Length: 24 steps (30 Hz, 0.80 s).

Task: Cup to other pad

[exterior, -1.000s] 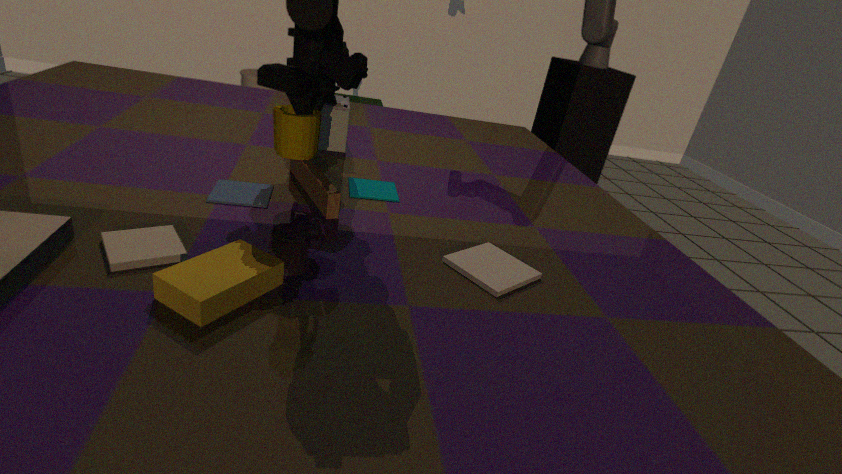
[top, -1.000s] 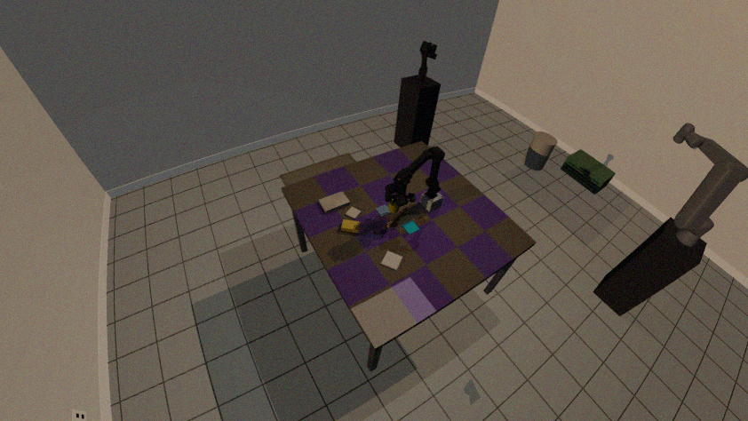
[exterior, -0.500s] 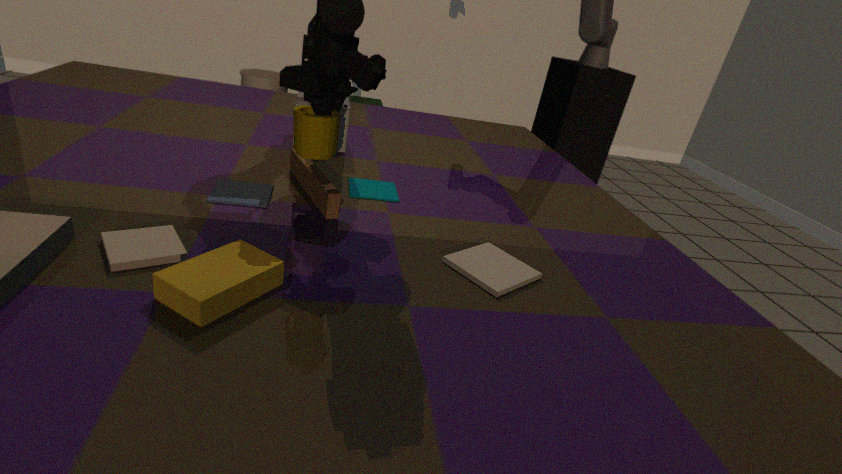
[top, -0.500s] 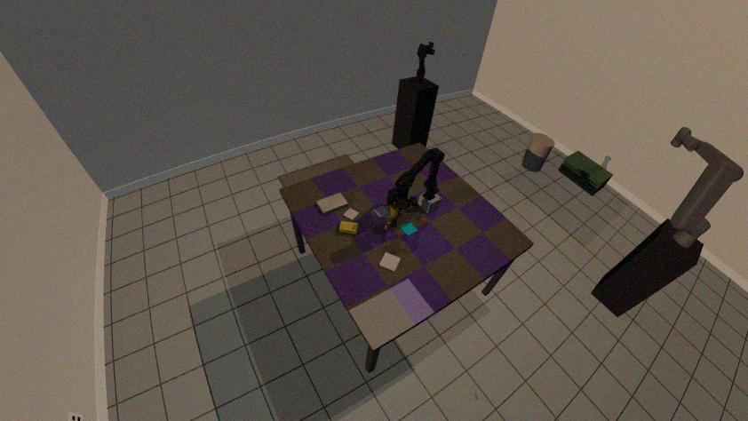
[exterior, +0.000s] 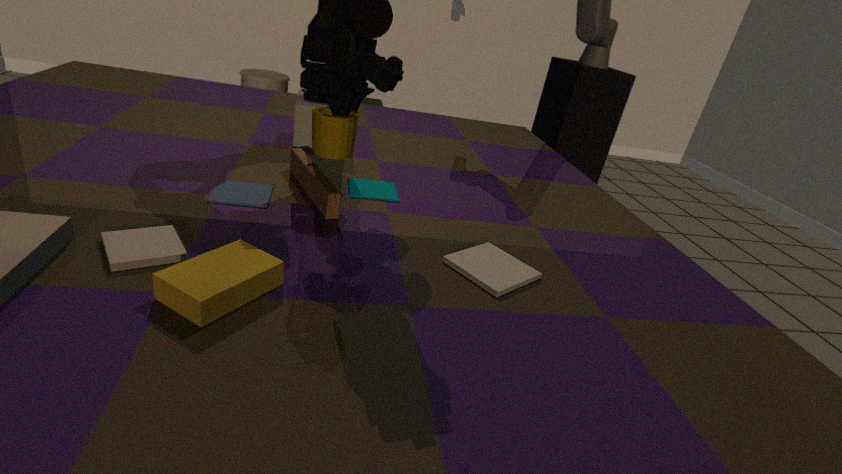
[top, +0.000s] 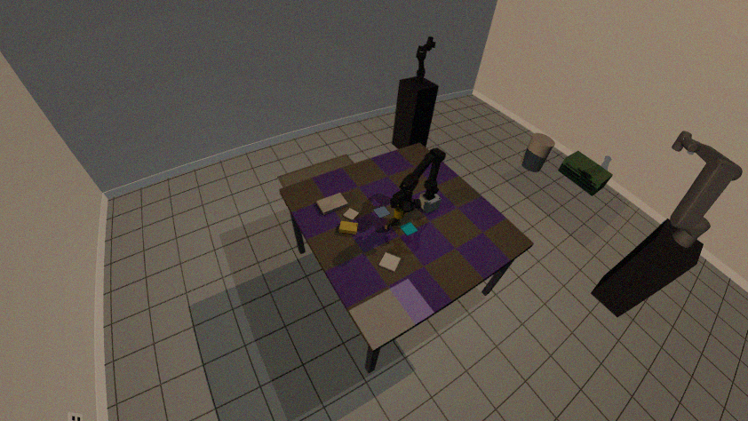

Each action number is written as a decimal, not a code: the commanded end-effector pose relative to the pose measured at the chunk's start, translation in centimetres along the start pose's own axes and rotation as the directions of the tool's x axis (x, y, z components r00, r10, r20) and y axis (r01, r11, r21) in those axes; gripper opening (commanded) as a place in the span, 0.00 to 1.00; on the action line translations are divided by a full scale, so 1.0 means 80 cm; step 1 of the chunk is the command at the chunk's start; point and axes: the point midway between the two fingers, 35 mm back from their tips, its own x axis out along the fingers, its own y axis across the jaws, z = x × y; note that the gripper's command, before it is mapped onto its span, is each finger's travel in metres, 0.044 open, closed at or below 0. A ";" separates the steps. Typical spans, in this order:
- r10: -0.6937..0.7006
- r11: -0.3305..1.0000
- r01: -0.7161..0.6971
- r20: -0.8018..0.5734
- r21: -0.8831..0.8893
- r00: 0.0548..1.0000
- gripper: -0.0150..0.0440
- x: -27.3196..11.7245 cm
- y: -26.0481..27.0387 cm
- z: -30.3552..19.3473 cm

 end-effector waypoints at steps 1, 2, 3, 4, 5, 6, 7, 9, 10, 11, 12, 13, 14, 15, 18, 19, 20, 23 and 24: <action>-0.002 1.000 0.002 -0.004 0.005 1.000 0.25 0.000 0.007 0.003; -0.002 1.000 0.002 -0.004 0.005 1.000 0.25 0.000 0.009 0.004; -0.002 1.000 0.002 -0.004 0.005 1.000 0.25 0.000 0.010 0.006; -0.002 1.000 0.002 -0.004 0.005 1.000 0.25 0.000 0.012 0.007; -0.002 1.000 0.002 -0.004 0.005 1.000 0.25 0.000 0.014 0.009; -0.002 1.000 0.002 -0.003 0.005 1.000 0.25 0.000 0.016 0.010; -0.002 1.000 0.002 -0.003 0.005 1.000 0.25 0.000 0.018 0.012; -0.001 1.000 0.001 -0.003 0.005 1.000 0.25 -0.001 0.021 0.015; -0.001 1.000 0.001 -0.003 0.005 1.000 0.25 -0.001 0.023 0.016; -0.001 1.000 0.001 -0.003 0.005 1.000 0.25 -0.001 0.025 0.018; -0.001 1.000 0.001 -0.003 0.005 1.000 0.25 -0.001 0.027 0.019; -0.001 1.000 0.001 -0.003 0.005 1.000 0.25 -0.001 0.028 0.021; 0.000 1.000 0.000 -0.002 0.005 1.000 0.25 -0.001 0.030 0.022; 0.000 1.000 0.000 -0.002 0.005 1.000 0.25 -0.001 0.032 0.024; 0.000 1.000 0.000 -0.002 0.005 1.000 0.25 -0.001 0.038 0.028; 0.000 1.000 0.000 -0.002 0.005 1.000 0.25 -0.001 0.040 0.029; 0.000 1.000 0.000 -0.002 0.005 1.000 0.25 -0.001 0.041 0.031; 0.001 1.000 -0.001 -0.001 0.005 1.000 0.25 -0.001 0.047 0.035; 0.001 1.000 -0.001 -0.001 0.005 1.000 0.25 -0.001 0.049 0.036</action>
